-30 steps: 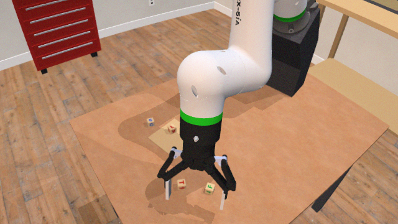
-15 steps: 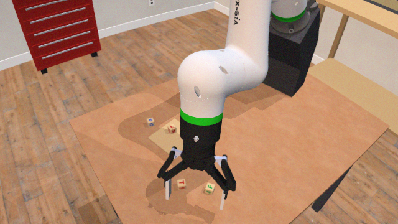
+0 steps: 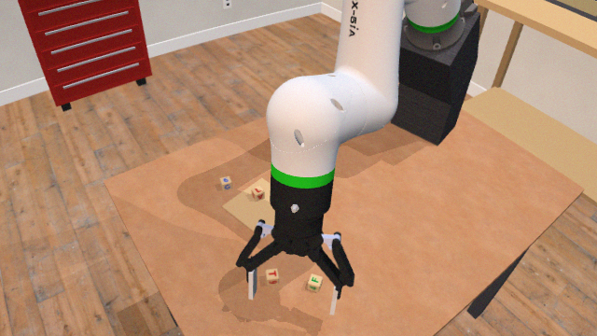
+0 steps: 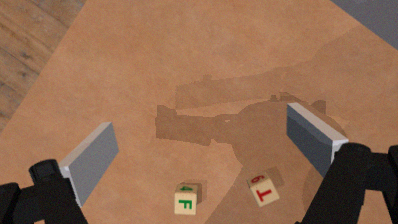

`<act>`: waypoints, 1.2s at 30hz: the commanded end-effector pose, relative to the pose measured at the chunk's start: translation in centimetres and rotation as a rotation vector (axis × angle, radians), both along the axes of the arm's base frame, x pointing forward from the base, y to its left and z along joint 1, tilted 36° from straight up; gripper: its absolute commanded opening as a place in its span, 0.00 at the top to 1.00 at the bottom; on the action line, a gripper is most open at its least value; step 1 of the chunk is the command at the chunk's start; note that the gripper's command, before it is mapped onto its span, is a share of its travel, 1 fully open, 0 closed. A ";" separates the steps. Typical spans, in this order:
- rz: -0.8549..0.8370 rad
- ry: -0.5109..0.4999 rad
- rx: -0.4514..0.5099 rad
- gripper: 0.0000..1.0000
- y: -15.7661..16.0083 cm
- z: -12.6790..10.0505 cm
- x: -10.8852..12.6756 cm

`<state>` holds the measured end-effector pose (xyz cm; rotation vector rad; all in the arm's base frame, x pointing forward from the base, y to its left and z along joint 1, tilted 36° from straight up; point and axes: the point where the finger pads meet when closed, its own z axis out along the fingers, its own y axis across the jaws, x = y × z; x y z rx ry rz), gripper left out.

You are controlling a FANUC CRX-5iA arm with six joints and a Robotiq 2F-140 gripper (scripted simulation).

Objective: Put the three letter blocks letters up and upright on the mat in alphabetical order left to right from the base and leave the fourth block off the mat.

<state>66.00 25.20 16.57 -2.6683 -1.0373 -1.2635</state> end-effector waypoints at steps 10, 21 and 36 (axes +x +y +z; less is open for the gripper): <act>-0.002 -0.008 0.002 0.00 0.0 0.0 0.0; -0.002 -0.008 0.002 0.00 0.0 0.0 0.0; 0.005 -0.018 0.004 0.00 -0.3 -0.5 -0.9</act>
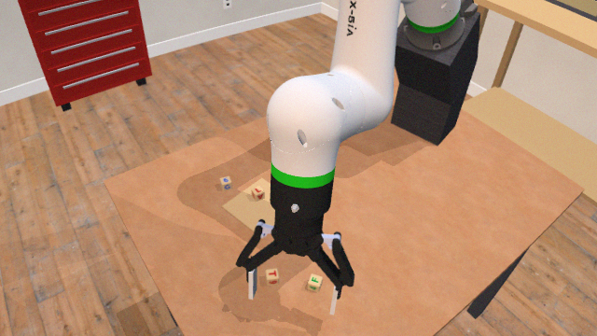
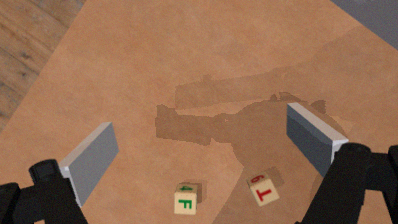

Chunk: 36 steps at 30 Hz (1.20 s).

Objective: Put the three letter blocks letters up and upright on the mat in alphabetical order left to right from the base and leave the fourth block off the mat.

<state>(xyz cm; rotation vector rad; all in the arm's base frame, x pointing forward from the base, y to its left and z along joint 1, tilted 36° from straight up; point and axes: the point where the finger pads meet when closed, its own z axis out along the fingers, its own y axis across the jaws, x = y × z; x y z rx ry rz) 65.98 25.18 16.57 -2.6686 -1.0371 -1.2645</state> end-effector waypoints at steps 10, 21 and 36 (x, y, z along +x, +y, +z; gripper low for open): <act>0.017 -0.036 0.008 0.00 -1.0 -1.3 -2.5; 0.017 -0.036 0.008 0.00 -1.0 -1.3 -2.5; 0.017 -0.036 0.008 0.00 -1.0 -1.3 -2.5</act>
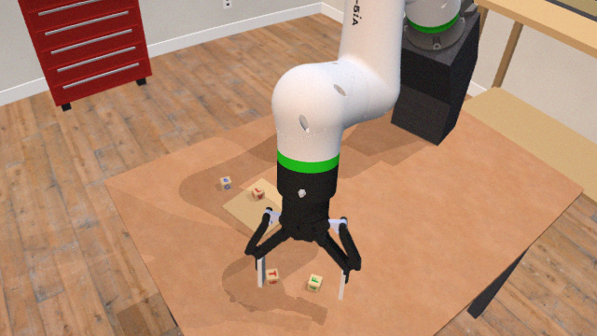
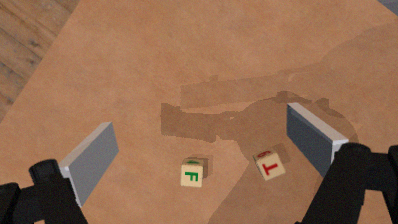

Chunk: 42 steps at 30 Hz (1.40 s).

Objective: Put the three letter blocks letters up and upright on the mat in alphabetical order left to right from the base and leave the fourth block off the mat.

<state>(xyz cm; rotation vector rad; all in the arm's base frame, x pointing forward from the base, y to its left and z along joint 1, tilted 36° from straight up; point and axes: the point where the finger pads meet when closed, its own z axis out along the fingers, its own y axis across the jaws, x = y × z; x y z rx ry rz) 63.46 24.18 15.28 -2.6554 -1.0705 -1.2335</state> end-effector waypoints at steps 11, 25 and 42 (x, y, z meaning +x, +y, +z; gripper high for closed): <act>-0.010 -0.053 0.013 0.00 0.0 0.0 0.0; -0.004 -0.061 0.015 0.00 -0.3 -0.4 -0.8; -0.004 -0.061 0.015 0.00 -0.3 -0.4 -0.8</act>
